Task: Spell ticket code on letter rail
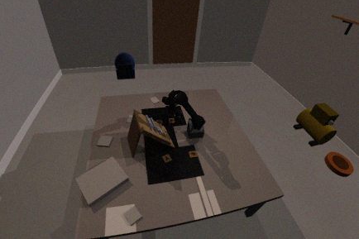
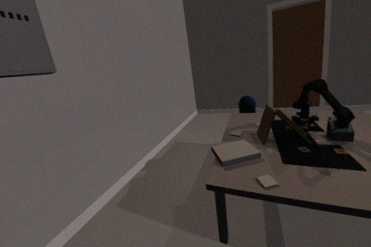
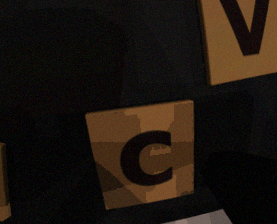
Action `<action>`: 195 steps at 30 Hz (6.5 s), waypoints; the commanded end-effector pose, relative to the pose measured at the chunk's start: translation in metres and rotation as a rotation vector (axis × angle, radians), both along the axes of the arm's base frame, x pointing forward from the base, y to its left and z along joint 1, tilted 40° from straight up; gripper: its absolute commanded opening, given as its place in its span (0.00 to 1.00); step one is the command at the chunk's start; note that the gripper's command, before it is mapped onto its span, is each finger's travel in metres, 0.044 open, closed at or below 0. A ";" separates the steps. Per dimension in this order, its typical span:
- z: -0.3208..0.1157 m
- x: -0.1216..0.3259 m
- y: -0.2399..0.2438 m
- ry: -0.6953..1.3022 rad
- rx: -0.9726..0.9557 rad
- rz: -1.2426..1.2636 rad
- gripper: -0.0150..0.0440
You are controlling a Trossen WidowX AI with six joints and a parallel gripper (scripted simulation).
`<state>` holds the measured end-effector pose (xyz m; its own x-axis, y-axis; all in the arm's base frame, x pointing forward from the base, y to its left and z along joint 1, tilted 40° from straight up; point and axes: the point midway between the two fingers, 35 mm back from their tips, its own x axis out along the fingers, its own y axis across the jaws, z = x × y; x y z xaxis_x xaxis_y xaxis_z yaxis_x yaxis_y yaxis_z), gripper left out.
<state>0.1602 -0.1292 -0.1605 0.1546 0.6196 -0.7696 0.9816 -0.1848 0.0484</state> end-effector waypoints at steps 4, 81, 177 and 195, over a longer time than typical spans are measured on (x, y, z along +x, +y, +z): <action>0.004 -0.001 -0.003 -0.001 -0.006 0.003 0.25; 0.027 0.058 -0.060 -0.463 -0.233 0.193 0.25; 0.124 0.174 -0.123 -1.464 -0.932 0.785 0.25; 0.130 0.173 -0.115 -1.465 -0.931 0.785 0.25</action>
